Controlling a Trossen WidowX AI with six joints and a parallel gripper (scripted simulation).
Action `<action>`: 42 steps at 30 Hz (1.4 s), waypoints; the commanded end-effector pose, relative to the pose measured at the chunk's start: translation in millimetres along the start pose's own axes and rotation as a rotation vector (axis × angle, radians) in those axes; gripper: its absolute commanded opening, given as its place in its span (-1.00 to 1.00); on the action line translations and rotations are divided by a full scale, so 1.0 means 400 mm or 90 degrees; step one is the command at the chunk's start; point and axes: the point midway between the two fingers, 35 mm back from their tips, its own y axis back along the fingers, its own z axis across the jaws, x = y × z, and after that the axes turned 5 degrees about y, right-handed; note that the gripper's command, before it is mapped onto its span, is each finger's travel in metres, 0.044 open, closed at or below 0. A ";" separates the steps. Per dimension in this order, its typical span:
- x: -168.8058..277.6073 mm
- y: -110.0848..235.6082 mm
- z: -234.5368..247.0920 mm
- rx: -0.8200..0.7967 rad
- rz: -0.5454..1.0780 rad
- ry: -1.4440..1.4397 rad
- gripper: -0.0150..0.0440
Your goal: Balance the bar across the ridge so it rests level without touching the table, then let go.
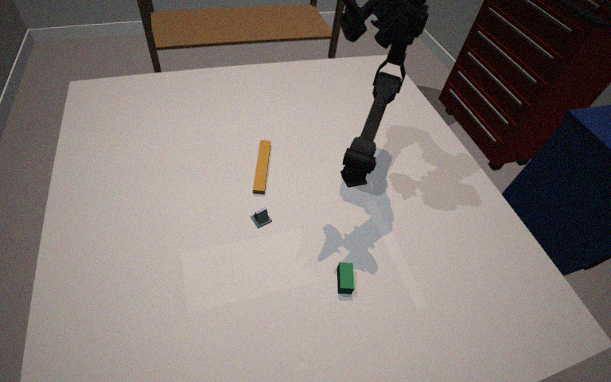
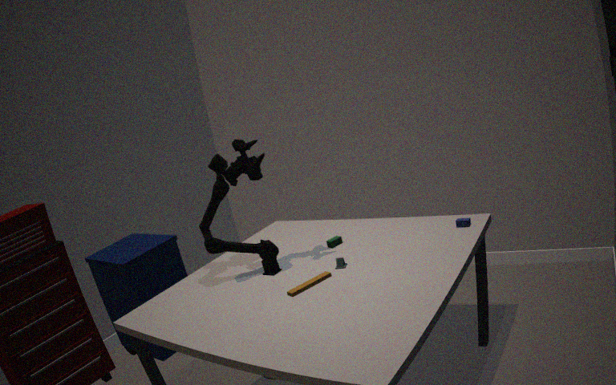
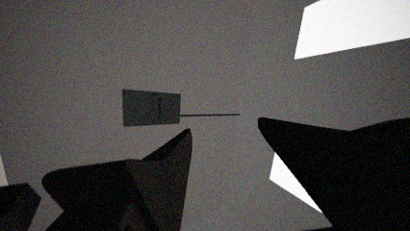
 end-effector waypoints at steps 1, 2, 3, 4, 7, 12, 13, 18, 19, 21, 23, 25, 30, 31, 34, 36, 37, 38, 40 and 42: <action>-0.067 -0.037 0.023 -0.035 -0.032 0.027 0.58; -0.082 -0.046 0.030 -0.045 -0.039 0.034 0.58; -0.095 -0.054 0.038 -0.056 -0.045 0.040 0.58; -0.108 -0.063 0.046 -0.067 -0.051 0.046 0.58; -0.146 -0.089 0.075 -0.103 -0.067 0.062 0.58; -0.202 -0.128 0.132 -0.167 -0.092 0.084 0.58; -0.212 -0.135 0.145 -0.180 -0.097 0.087 0.58; -0.256 -0.168 0.217 -0.252 -0.119 0.101 0.58; -0.264 -0.174 0.232 -0.267 -0.123 0.102 0.58; -0.279 -0.184 0.264 -0.297 -0.130 0.105 0.58; -0.291 -0.192 0.296 -0.327 -0.136 0.106 0.58; -0.300 -0.198 0.327 -0.357 -0.141 0.105 0.58; -0.318 -0.208 0.410 -0.434 -0.148 0.097 0.58; -0.321 -0.209 0.427 -0.450 -0.150 0.095 0.58; -0.328 -0.211 0.479 -0.499 -0.152 0.088 0.58; -0.331 -0.211 0.514 -0.533 -0.154 0.083 0.58; -0.333 -0.210 0.532 -0.551 -0.154 0.080 0.58; -0.334 -0.209 0.550 -0.568 -0.154 0.076 0.58; -0.335 -0.206 0.585 -0.603 -0.154 0.069 0.58; -0.335 -0.201 0.620 -0.638 -0.153 0.061 0.58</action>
